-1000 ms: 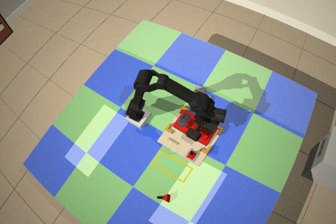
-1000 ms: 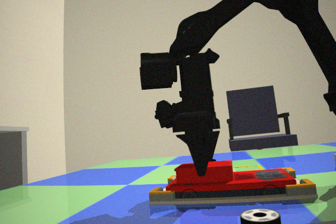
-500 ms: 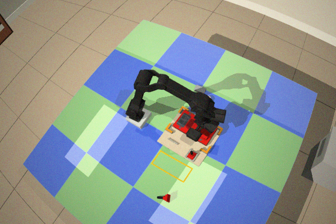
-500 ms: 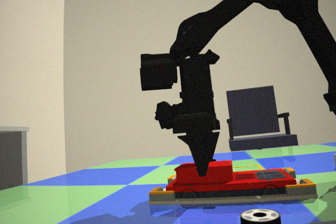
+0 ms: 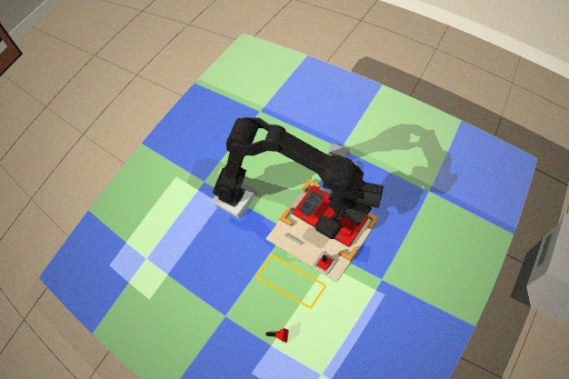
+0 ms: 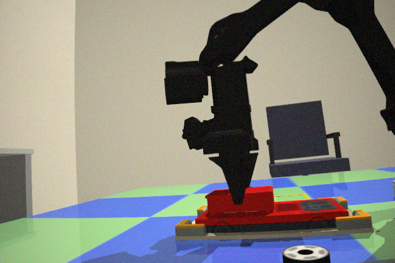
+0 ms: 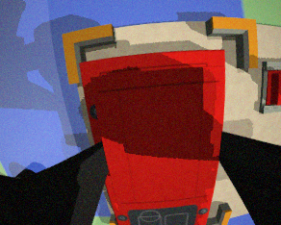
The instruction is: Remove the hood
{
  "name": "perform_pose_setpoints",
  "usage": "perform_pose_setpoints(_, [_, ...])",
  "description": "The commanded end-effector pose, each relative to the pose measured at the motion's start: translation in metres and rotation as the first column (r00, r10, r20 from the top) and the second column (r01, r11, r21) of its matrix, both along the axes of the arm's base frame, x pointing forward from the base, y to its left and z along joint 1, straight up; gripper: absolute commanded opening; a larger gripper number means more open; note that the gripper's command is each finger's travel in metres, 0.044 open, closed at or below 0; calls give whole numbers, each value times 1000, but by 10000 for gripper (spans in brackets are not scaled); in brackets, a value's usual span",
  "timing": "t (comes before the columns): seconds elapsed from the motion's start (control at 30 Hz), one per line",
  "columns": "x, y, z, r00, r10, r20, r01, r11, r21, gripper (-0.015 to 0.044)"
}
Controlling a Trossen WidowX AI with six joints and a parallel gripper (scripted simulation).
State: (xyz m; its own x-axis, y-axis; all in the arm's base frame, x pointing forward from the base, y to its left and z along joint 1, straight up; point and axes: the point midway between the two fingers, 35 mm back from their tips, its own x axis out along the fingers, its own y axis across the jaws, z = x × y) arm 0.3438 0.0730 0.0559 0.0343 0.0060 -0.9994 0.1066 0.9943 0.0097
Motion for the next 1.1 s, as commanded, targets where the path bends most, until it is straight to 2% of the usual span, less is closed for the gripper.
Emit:
perform_pose_setpoints(0.0, [1, 0, 4, 1000, 0, 2, 0, 1000, 1, 0])
perform_pose_setpoints(1.07, [0, 0, 26, 1000, 0, 2, 0, 1000, 0, 0])
